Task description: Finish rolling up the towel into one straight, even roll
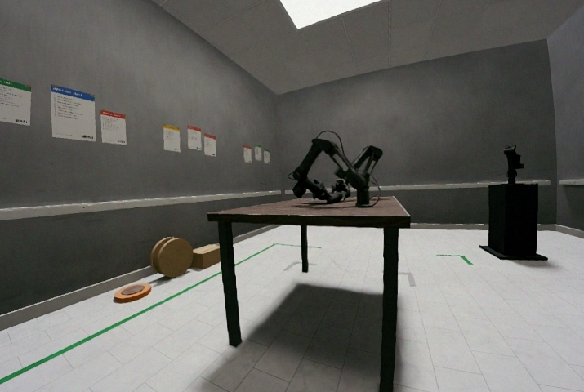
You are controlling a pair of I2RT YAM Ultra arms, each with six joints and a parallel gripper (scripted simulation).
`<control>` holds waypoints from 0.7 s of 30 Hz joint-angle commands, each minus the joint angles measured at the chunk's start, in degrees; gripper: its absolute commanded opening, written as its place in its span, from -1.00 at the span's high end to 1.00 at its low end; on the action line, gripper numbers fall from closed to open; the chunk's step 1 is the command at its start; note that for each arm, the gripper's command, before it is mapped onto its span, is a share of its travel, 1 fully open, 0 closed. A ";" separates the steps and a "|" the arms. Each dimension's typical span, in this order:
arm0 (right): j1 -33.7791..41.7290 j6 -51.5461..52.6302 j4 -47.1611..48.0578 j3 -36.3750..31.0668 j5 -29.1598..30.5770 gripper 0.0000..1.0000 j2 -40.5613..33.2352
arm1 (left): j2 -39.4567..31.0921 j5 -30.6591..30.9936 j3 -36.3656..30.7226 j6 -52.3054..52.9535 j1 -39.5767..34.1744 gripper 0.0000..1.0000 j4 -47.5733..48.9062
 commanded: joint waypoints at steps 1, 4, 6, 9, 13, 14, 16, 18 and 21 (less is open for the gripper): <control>1.06 0.78 5.01 0.99 0.07 -0.96 2.60 | 1.14 -1.07 1.09 0.62 0.31 0.51 0.97; 1.67 1.30 4.97 2.56 0.45 -0.96 3.91 | 1.14 -1.07 1.09 0.62 0.31 0.51 0.97; 1.77 1.38 4.54 3.49 0.52 -0.96 4.37 | 1.14 -1.07 1.09 0.62 0.31 0.51 0.97; 1.72 1.33 3.96 4.31 0.51 -0.87 4.61 | 1.14 -1.07 1.09 0.62 0.31 0.51 0.97; 1.76 1.35 4.16 4.36 0.54 -0.70 4.88 | 1.14 -1.07 1.09 0.62 0.31 0.51 0.97; 1.76 1.35 4.18 4.36 0.55 -0.62 4.90 | 1.14 -1.07 1.09 0.62 0.31 0.51 0.97; 1.76 1.35 4.19 4.36 0.55 -0.45 4.91 | 1.14 -1.07 1.09 0.62 0.31 0.51 0.97; 1.76 1.35 4.19 4.36 0.55 -0.28 4.91 | 1.14 -1.07 1.09 0.62 0.31 0.51 0.97; 1.76 1.35 4.19 4.36 0.55 -0.02 4.91 | 1.14 -1.07 1.09 0.62 0.31 0.51 0.97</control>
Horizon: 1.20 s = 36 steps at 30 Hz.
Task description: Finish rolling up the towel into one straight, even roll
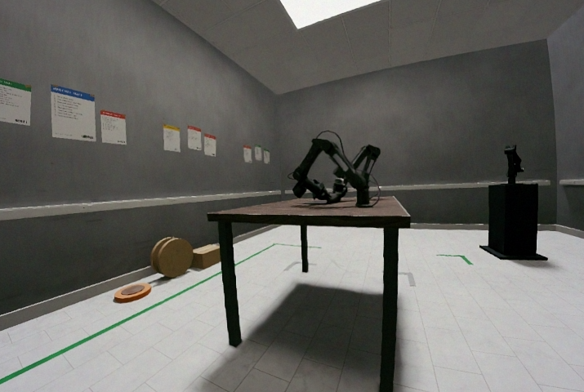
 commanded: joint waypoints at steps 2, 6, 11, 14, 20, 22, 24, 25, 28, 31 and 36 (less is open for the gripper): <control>0.73 0.59 1.22 2.42 -0.09 0.15 0.95 | 1.13 -1.07 1.09 0.62 0.31 0.51 0.99; 0.73 0.59 1.22 2.42 -0.09 0.21 0.95 | 1.13 -1.07 1.09 0.62 0.31 0.51 0.99; 0.73 0.59 1.22 2.42 -0.09 0.30 0.95 | 1.13 -1.07 1.09 0.62 0.31 0.51 0.99; 0.73 0.59 1.22 2.42 -0.09 0.33 0.95 | 1.13 -1.07 1.09 0.62 0.31 0.51 0.99; 0.74 0.59 1.25 2.42 -0.08 0.37 0.98 | 1.13 -1.07 1.09 0.62 0.31 0.51 0.99; 0.74 0.59 1.26 2.42 -0.08 0.38 0.99 | 1.13 -1.07 1.09 0.62 0.31 0.51 0.99; 0.74 0.59 1.26 2.42 -0.08 0.38 0.99 | 1.13 -1.07 1.09 0.62 0.31 0.51 0.99; 0.74 0.59 1.26 2.42 -0.08 0.38 0.99 | 1.12 -1.07 1.10 0.62 0.31 0.43 0.96; 0.75 0.60 1.30 2.42 -0.08 0.38 1.02 | 0.89 -1.08 1.21 0.62 0.31 0.18 0.62; 0.75 0.60 1.31 2.42 -0.07 0.38 1.04 | 0.50 -1.08 1.41 0.62 0.31 -0.06 0.04; 0.75 0.60 1.32 2.42 -0.07 0.38 1.04 | -0.16 -1.08 1.73 0.62 0.31 -0.46 -0.93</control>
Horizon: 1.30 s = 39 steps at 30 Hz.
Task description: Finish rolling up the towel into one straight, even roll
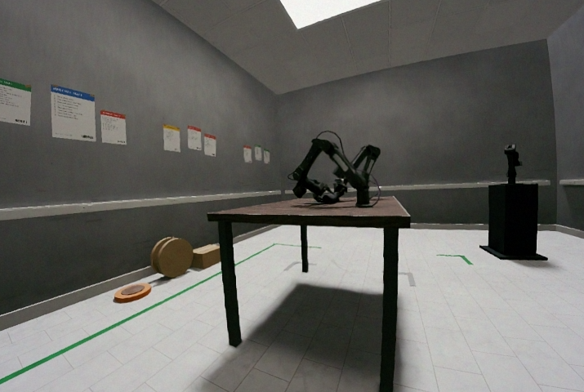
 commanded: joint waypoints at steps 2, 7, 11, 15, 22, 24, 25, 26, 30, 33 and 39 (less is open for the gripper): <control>0.75 0.60 0.84 2.40 -0.07 0.38 1.06 | -0.54 -0.28 1.83 0.61 0.33 -0.62 0.08; 0.62 0.61 0.62 2.56 -0.28 0.38 1.19 | -0.51 -0.46 2.36 0.83 0.59 -0.70 -0.56; -0.32 0.76 -0.91 3.74 -1.79 0.38 2.17 | 0.03 -1.57 5.45 2.26 2.24 -0.70 -3.94; -1.92 1.06 -3.75 5.94 -4.47 0.38 4.02 | -2.00 -2.54 7.28 1.88 4.70 -0.70 -4.90; -4.62 1.32 -8.94 9.84 -9.03 0.38 7.37 | -4.78 -3.35 8.76 0.92 7.32 -0.70 -4.90; -5.87 1.13 -11.62 11.88 -11.24 0.38 9.30 | -5.27 -3.49 9.27 0.73 7.85 -0.70 -4.90; -6.47 1.13 -12.85 12.81 -12.27 0.38 10.18 | -5.33 -3.51 9.34 0.71 7.92 -0.70 -4.90; -7.07 1.11 -14.13 13.78 -13.31 0.38 11.13 | -5.35 -3.51 9.34 0.79 7.89 -0.71 -4.90; -9.43 0.78 -19.66 17.96 -17.54 0.38 15.36 | -5.74 -3.64 8.98 2.68 7.31 -0.74 -4.90; -11.11 0.23 -24.14 21.31 -20.67 0.38 18.95 | -6.35 -3.78 8.45 5.49 6.51 -0.76 -4.90; -13.14 -0.93 -30.40 25.88 -24.58 0.38 24.09 | -13.58 -3.19 1.30 6.22 5.49 -0.79 2.58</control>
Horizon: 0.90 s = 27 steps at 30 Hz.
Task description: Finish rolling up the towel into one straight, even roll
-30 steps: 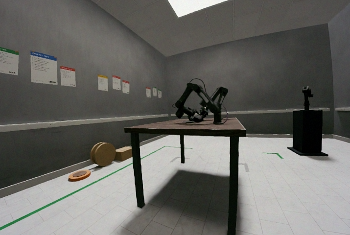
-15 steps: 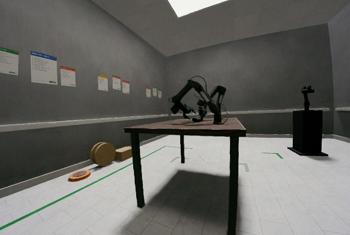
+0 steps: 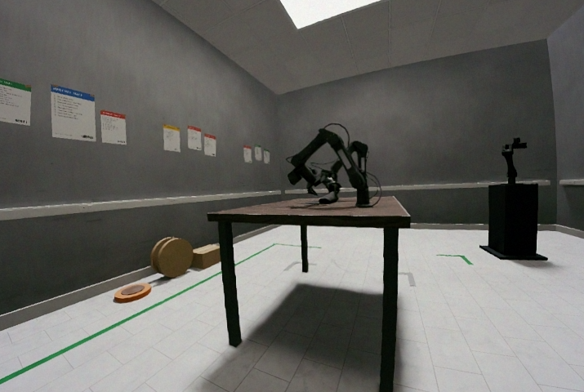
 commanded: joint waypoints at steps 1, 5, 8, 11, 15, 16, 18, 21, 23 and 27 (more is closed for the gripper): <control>-1.27 -2.15 -7.14 4.37 -5.13 0.38 2.60 | -5.70 1.20 -4.34 1.02 -0.78 -0.80 6.33; -2.84 -3.57 -13.17 8.51 -8.26 0.38 7.52 | -15.75 1.96 -13.86 0.42 -2.08 -0.83 16.66; -3.79 -4.95 -17.76 11.58 -10.29 0.38 11.24 | -23.89 2.43 -21.19 -0.61 -3.16 -0.86 24.70; -4.56 -6.50 -22.15 14.41 -11.97 0.38 14.76 | -31.85 2.55 -28.30 -2.15 -4.35 -0.88 32.63; -5.31 -8.66 -27.38 17.65 -13.67 0.38 18.87 | -41.21 2.05 -36.68 -4.84 -6.03 -0.91 42.24; -5.31 -8.66 -27.38 17.65 -13.67 0.38 18.87 | -41.21 2.05 -36.68 -4.84 -6.03 -0.91 42.24; -5.44 -9.87 -29.23 18.73 -13.99 0.38 20.25 | -44.32 1.45 -39.60 -6.64 -6.62 -0.92 45.79; -5.77 -11.01 -31.82 20.23 -14.70 0.38 22.21 | -47.96 0.66 -43.23 -8.33 -7.72 -0.94 50.44; -5.90 -11.68 -33.12 20.98 -15.00 0.38 23.19 | -49.25 0.16 -44.50 -9.24 -8.13 -0.96 52.09; -5.97 -12.48 -34.21 21.60 -15.15 0.38 24.07 | -49.37 -0.16 -44.92 -9.50 -8.25 -0.96 52.99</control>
